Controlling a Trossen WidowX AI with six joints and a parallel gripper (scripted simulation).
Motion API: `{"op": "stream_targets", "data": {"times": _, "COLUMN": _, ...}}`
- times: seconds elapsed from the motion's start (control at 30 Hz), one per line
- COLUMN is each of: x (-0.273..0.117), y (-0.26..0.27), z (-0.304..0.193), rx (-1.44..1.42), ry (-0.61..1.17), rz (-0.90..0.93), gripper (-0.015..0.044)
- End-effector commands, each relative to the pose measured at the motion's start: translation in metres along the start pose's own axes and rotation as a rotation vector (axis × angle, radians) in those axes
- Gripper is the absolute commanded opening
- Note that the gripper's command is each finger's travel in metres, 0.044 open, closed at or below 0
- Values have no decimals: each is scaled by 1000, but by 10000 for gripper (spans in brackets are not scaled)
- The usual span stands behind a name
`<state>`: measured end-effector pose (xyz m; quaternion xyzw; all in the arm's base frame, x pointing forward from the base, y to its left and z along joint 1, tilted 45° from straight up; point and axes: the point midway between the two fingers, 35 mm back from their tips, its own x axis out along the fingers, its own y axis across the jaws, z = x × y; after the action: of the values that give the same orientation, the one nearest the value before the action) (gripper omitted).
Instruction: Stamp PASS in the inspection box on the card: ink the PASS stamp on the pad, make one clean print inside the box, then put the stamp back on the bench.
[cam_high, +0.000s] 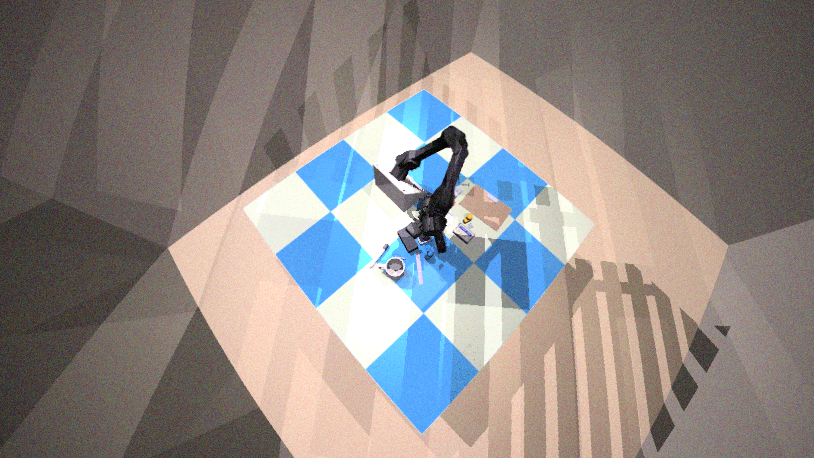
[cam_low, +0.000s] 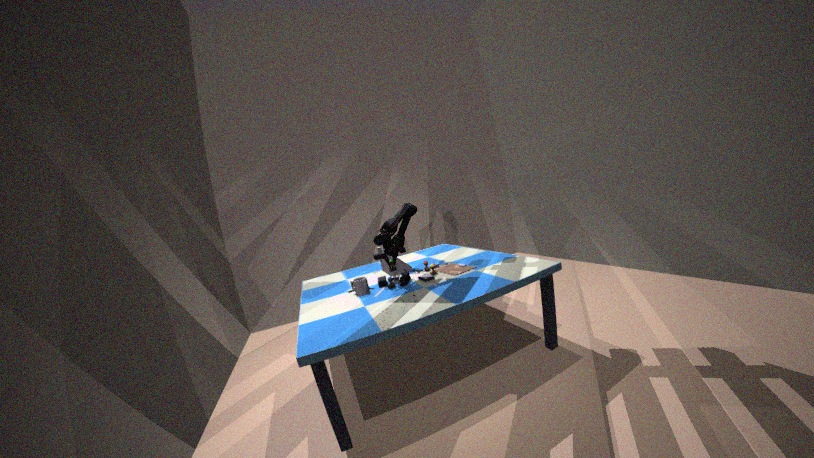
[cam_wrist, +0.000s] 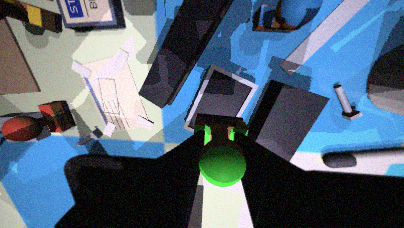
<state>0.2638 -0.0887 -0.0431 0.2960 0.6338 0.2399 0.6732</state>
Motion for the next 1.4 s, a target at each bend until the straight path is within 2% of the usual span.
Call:
{"op": "stream_targets", "data": {"times": 0.0, "x": 2, "y": -1, "z": -2, "rx": -6, "ry": 0, "rz": -4, "gripper": 0}}
{"op": "stream_targets", "data": {"times": 1.37, "x": 29, "y": -1, "z": -1, "rx": -4, "ry": -1, "rz": -4, "gripper": 0}}
